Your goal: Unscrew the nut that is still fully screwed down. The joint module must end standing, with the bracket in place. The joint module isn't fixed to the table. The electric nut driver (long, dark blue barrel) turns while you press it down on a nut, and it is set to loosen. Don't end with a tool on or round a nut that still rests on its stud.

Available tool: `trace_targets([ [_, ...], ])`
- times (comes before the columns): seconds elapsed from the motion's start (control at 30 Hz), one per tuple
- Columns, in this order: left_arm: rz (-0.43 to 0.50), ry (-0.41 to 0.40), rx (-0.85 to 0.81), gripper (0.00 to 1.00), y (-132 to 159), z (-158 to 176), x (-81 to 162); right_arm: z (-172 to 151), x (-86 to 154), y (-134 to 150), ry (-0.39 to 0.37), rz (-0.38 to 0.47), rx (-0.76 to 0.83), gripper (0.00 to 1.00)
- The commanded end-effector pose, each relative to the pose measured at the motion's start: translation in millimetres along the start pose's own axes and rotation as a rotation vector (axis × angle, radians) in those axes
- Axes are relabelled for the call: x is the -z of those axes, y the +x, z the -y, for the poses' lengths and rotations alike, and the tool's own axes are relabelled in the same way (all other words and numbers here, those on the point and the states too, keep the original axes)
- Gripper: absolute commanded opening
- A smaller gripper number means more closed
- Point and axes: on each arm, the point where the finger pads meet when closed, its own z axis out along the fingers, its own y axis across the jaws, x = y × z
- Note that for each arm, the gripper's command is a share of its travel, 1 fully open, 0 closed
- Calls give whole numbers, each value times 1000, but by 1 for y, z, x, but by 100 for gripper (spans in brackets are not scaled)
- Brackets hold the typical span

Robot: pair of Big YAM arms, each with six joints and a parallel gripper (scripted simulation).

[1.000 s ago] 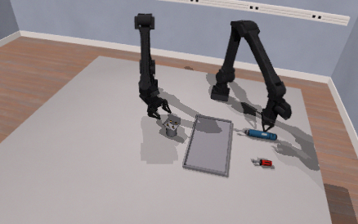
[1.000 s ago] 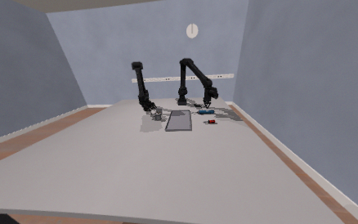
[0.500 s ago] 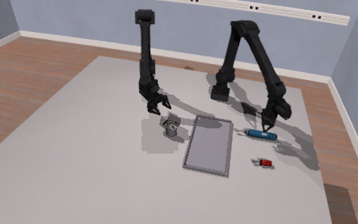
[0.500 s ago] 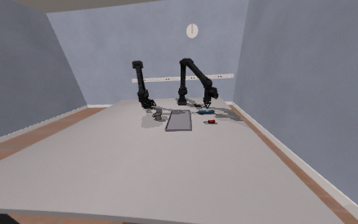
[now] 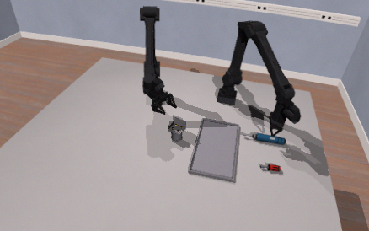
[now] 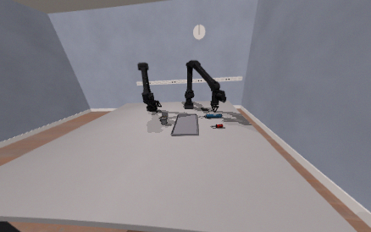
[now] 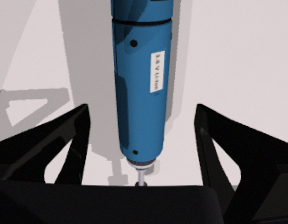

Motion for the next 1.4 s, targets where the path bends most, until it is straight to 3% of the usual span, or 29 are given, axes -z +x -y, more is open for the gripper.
trace_targets([
  [0.0, 21, 27, 0, 65, -9, 10, 12, 13, -9, -7, 3, -2, 7, 86],
  [0.47, 21, 27, 0, 65, -9, 10, 12, 14, 2, -53, 10, 24, 30, 86],
  [0.5, 21, 27, 0, 65, -9, 10, 12, 7, 3, -39, 2, 7, 8, 86],
  [0.97, 21, 27, 0, 65, -9, 10, 12, 15, 5, -63, 10, 25, 31, 86],
  [1.2, 21, 27, 0, 65, -9, 10, 12, 7, 5, -49, 2, 7, 8, 86],
  [1.37, 21, 27, 0, 65, -9, 10, 12, 2, -24, -52, 21, -29, -84, 86],
])
